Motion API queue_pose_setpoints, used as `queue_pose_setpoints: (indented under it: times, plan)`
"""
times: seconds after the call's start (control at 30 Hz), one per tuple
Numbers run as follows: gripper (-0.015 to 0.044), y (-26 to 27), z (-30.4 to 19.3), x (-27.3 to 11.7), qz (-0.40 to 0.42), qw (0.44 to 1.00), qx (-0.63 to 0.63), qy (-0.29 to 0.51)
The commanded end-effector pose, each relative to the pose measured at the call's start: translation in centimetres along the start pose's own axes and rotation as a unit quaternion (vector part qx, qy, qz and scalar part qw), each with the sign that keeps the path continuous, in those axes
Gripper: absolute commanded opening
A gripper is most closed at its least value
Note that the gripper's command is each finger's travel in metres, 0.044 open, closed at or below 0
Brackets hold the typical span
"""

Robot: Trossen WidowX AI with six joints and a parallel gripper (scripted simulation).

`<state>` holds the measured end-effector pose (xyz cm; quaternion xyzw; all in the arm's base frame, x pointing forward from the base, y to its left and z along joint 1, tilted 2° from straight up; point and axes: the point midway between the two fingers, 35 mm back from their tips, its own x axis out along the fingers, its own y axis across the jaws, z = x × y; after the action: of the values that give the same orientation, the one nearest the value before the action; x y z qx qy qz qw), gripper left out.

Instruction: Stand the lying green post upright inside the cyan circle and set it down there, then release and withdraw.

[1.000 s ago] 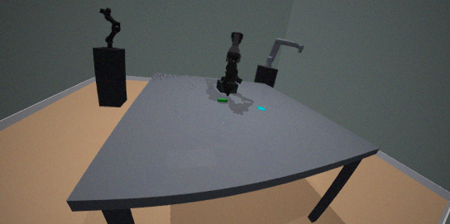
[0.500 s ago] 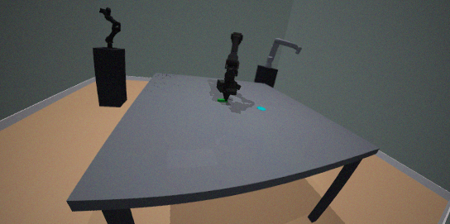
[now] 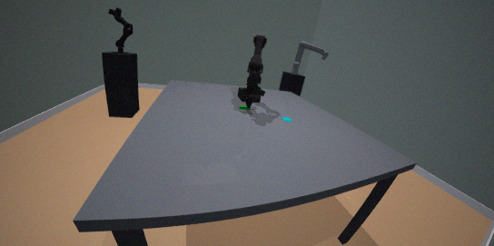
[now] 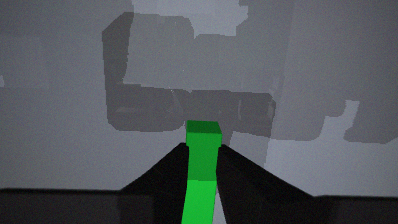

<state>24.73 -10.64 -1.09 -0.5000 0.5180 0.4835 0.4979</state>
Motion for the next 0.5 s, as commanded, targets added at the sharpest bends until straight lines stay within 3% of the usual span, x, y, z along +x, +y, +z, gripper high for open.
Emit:
queue_pose_setpoints:
  times: [0.0,0.47]
  plan:
    - [0.0023,-0.4,-0.1,-1.4,-0.005,1.0,0.0,0.0]
    - [0.0023,-0.5,-0.1,-5.7,-0.005,1.0,0.0,0.0]
